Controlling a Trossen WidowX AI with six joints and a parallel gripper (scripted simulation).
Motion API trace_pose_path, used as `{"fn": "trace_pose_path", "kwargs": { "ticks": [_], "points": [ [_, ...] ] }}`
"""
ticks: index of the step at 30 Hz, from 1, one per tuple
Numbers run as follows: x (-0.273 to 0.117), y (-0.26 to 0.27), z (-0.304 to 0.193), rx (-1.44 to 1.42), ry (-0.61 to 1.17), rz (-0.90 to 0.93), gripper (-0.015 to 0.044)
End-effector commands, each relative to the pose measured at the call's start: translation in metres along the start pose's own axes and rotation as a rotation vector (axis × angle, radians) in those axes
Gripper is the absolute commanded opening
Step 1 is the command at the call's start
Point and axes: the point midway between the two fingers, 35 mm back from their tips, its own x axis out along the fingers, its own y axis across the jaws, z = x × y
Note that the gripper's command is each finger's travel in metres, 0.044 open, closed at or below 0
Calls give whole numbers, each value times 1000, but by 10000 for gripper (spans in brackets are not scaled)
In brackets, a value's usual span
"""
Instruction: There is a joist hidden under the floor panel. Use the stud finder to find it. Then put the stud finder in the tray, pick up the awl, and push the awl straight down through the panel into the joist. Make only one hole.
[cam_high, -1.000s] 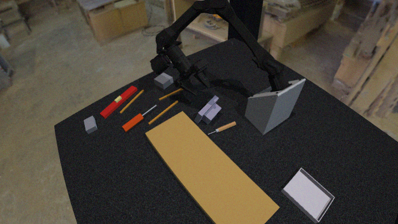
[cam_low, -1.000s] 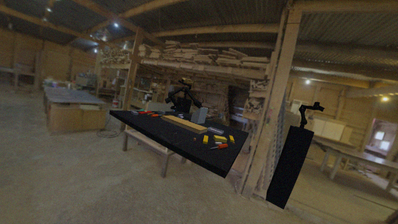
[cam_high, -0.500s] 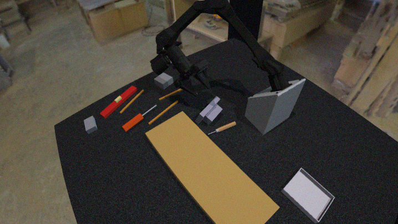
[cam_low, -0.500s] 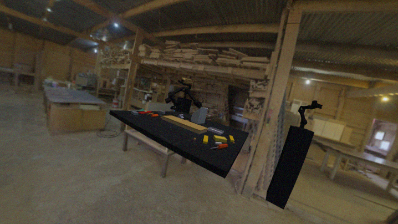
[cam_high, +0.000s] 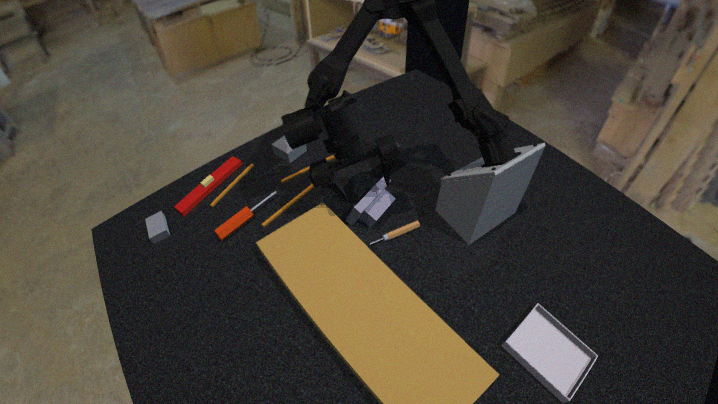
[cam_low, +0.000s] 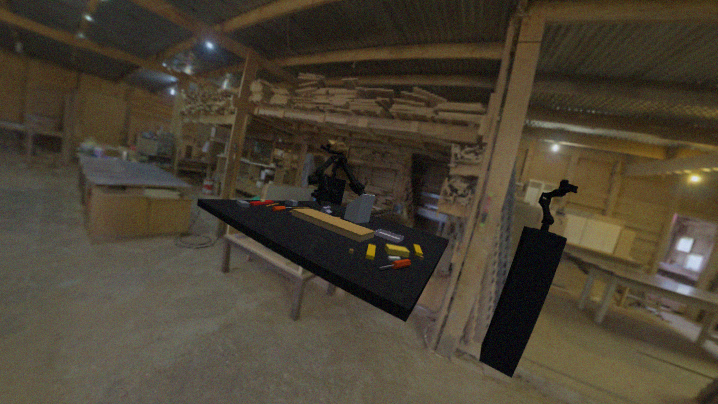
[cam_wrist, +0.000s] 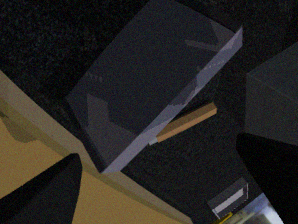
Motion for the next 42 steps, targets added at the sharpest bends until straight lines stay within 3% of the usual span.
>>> {"fn": "trace_pose_path", "kwargs": {
  "ticks": [1, 7, 23, 42],
  "points": [
    [17, -17, -11, -447, -249, 149, 440],
    [26, -38, -12, -734, -458, 178, 440],
    [27, -38, -11, -734, -458, 178, 440],
    [55, -29, -4, -733, -456, 177, 440]
  ]
}}
